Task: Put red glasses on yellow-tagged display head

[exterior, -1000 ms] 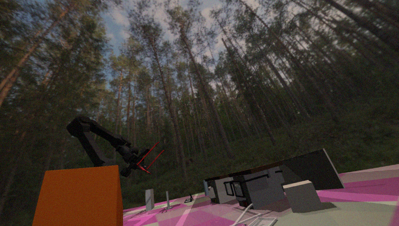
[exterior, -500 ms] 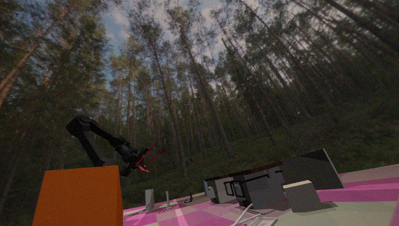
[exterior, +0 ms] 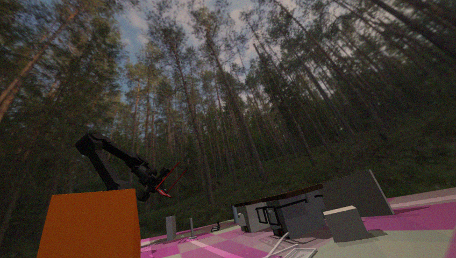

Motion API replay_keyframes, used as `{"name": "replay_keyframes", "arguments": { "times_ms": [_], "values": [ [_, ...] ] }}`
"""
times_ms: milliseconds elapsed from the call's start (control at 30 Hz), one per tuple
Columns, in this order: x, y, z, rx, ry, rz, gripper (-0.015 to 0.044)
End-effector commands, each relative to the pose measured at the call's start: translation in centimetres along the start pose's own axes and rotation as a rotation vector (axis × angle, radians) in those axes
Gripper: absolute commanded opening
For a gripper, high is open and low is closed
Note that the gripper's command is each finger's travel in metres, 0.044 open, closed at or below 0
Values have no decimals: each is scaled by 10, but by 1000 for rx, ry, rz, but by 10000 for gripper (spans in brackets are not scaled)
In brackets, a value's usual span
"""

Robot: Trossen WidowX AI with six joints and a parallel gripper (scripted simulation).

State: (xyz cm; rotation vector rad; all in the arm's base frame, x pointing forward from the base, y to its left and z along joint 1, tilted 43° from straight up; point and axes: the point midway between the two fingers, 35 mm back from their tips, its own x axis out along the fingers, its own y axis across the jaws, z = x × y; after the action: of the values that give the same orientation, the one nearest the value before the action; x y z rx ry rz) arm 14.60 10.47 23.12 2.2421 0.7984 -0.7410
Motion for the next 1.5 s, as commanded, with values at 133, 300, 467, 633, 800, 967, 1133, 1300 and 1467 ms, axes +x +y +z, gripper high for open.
{"name": "replay_keyframes", "arguments": {
  "times_ms": [133, 300, 467, 633, 800, 967, 1133, 1300, 1467],
  "values": [
    [5, -1, 0, -34, -26, -16, 0],
    [21, -1, 2, -107, -96, -65, 0],
    [37, 0, 6, -173, -159, -127, 0],
    [53, 1, 10, -228, -209, -199, 0],
    [68, 4, 17, -271, -245, -277, 0],
    [83, 8, 24, -303, -264, -360, 0],
    [98, 12, 32, -325, -267, -442, 0],
    [111, 17, 41, -336, -253, -522, 0],
    [124, 23, 51, -339, -221, -596, 0]
  ]
}}
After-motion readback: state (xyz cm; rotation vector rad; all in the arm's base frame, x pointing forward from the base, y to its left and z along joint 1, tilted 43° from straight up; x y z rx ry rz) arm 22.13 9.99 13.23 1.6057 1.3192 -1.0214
